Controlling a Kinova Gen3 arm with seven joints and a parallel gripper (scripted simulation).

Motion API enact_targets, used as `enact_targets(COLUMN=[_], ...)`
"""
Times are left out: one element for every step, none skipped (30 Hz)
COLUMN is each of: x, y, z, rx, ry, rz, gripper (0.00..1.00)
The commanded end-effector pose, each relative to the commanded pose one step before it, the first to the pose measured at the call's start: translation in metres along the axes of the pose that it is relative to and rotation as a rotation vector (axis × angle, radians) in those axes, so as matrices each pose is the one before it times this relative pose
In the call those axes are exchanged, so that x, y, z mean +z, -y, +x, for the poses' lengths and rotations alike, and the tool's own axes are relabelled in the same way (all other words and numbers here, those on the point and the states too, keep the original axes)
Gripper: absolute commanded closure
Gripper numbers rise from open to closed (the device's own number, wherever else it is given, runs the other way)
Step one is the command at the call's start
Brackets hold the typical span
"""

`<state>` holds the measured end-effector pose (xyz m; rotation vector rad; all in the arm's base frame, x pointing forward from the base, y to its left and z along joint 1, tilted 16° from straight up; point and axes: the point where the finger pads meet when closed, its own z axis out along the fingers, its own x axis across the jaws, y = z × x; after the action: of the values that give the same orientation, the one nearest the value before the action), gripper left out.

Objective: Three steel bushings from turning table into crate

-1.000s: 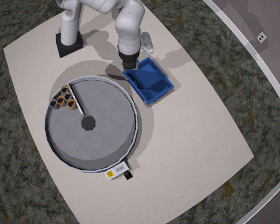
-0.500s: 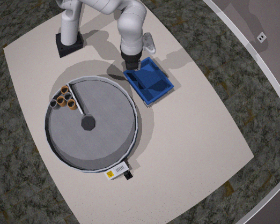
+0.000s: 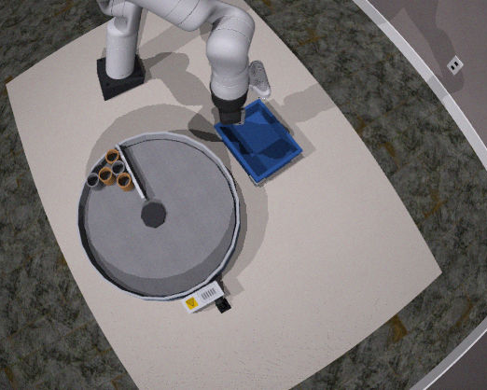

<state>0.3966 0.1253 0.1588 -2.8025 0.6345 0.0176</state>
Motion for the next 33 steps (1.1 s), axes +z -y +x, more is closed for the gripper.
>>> enact_targets(x=[0.01256, 0.00499, 0.00499, 0.00000, 0.00000, 0.00000, 0.00000, 0.00000, 0.00000, 0.00000, 0.00000, 0.00000, 0.00000, 0.00000, 0.00000, 0.00330, 0.00499, 0.00499, 0.00499, 0.00499, 0.00000, 0.00000, 0.00000, 0.00000, 0.00000, 0.00000, 0.00000, 0.00000, 0.00000, 0.00000, 0.00000, 0.00000, -0.00073], y=[0.00109, 0.00038, 0.00038, 0.00000, 0.00000, 0.00000, 0.00000, 0.00000, 0.00000, 0.00000, 0.00000, 0.00000, 0.00000, 0.00000, 0.00000, -0.00024, 0.00037, 0.00037, 0.00036, 0.00036, 0.00000, 0.00000, 0.00000, 0.00000, 0.00000, 0.00000, 0.00000, 0.00000, 0.00000, 0.00000, 0.00000, 0.00000, -0.00022], z=[0.00039, -0.00006, -0.00006, 0.00000, 0.00000, 0.00000, 0.00000, 0.00000, 0.00000, 0.00000, 0.00000, 0.00000, 0.00000, 0.00000, 0.00000, -0.00081, -0.00006, -0.00006, -0.00006, -0.00006, 0.00000, 0.00000, 0.00000, 0.00000, 0.00000, 0.00000, 0.00000, 0.00000, 0.00000, 0.00000, 0.00000, 0.00000, -0.00001], rx=[0.00244, 0.00053, 0.00053, 0.00000, 0.00000, 0.00000, 0.00000, 0.00000, 0.00000, 0.00000, 0.00000, 0.00000, 0.00000, 0.00000, 0.00000, -0.00171, 0.00053, 0.00053, 0.00053, 0.00053, 0.00000, 0.00000, 0.00000, 0.00000, 0.00000, 0.00000, 0.00000, 0.00000, 0.00000, 0.00000, 0.00000, 0.00000, -0.00072], ry=[-0.00162, -0.00003, -0.00003, 0.00000, 0.00000, 0.00000, 0.00000, 0.00000, 0.00000, 0.00000, 0.00000, 0.00000, 0.00000, 0.00000, 0.00000, 0.00216, -0.00003, -0.00003, -0.00003, -0.00003, 0.00000, 0.00000, 0.00000, 0.00000, 0.00000, 0.00000, 0.00000, 0.00000, 0.00000, 0.00000, 0.00000, 0.00000, 0.00037], rz=[0.00192, 0.00065, 0.00065, 0.00000, 0.00000, 0.00000, 0.00000, 0.00000, 0.00000, 0.00000, 0.00000, 0.00000, 0.00000, 0.00000, 0.00000, -0.00163, 0.00065, 0.00065, 0.00065, 0.00065, 0.00000, 0.00000, 0.00000, 0.00000, 0.00000, 0.00000, 0.00000, 0.00000, 0.00000, 0.00000, 0.00000, 0.00000, -0.00101], gripper=[1.00, 1.00, 1.00, 1.00, 1.00, 1.00, 1.00, 1.00, 1.00, 1.00, 1.00, 1.00, 1.00, 1.00, 1.00, 1.00, 1.00, 1.00, 1.00, 1.00, 1.00, 1.00, 1.00, 1.00, 1.00, 1.00, 1.00, 1.00, 1.00, 1.00, 1.00, 1.00, 1.00])
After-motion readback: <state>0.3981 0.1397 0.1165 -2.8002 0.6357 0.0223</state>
